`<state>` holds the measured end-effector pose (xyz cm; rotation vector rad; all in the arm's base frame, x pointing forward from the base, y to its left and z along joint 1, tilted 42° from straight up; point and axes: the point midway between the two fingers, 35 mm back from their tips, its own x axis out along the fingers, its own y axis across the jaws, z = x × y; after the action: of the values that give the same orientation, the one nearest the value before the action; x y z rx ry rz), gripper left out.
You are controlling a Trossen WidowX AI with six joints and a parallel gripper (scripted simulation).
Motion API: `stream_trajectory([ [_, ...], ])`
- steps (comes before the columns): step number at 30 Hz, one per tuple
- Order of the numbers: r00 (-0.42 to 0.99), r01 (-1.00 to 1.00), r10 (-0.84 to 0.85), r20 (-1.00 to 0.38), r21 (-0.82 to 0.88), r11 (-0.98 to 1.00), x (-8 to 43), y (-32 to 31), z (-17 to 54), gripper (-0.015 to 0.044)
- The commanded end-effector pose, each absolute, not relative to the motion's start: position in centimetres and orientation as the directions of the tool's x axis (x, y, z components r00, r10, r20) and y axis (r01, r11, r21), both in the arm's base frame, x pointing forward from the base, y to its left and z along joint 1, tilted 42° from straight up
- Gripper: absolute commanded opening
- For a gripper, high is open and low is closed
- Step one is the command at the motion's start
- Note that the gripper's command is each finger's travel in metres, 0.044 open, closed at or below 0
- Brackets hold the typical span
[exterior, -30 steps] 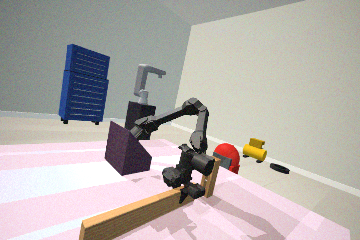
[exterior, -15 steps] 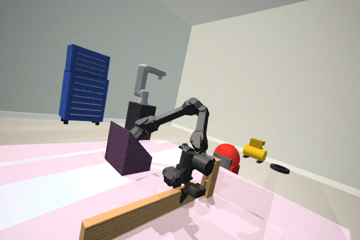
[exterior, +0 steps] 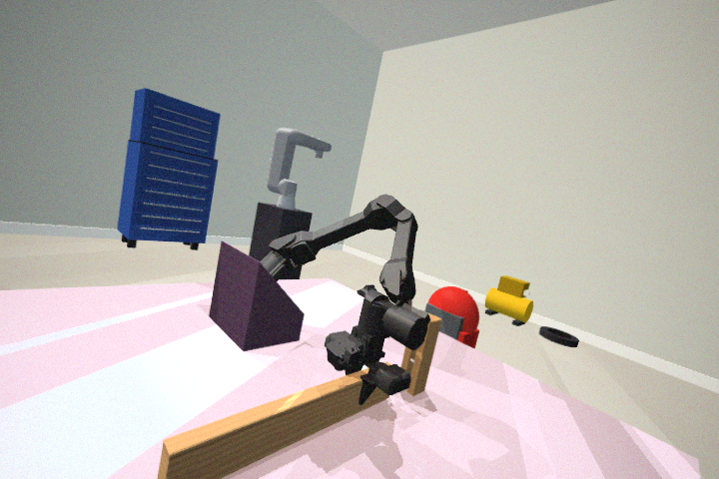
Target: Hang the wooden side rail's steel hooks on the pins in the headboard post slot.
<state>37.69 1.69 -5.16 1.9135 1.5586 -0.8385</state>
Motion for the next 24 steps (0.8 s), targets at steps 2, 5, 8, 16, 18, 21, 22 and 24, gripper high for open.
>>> stream_trajectory([
  [2,0.157,0.978,0.649,-0.745,0.024,-0.209,37.85,1.01,-4.76,0.0000],
  [5,0.157,0.978,0.649,-0.745,0.024,-0.209,37.84,0.97,-4.72,0.0000],
  [8,0.157,0.978,0.649,-0.745,0.024,-0.209,37.84,0.94,-4.69,0.0000],
  [16,0.157,0.978,0.649,-0.745,0.024,-0.209,37.82,0.85,-4.59,0.0000],
  [18,0.157,0.978,0.649,-0.745,0.024,-0.209,37.81,0.83,-4.56,0.0000],
  [21,0.157,0.978,0.649,-0.745,0.024,-0.209,37.80,0.80,-4.53,0.0000],
  [22,0.157,0.978,0.649,-0.745,0.024,-0.209,37.80,0.79,-4.51,0.0000],
  [24,0.157,0.978,0.649,-0.745,0.024,-0.209,37.79,0.76,-4.49,0.0000],
])
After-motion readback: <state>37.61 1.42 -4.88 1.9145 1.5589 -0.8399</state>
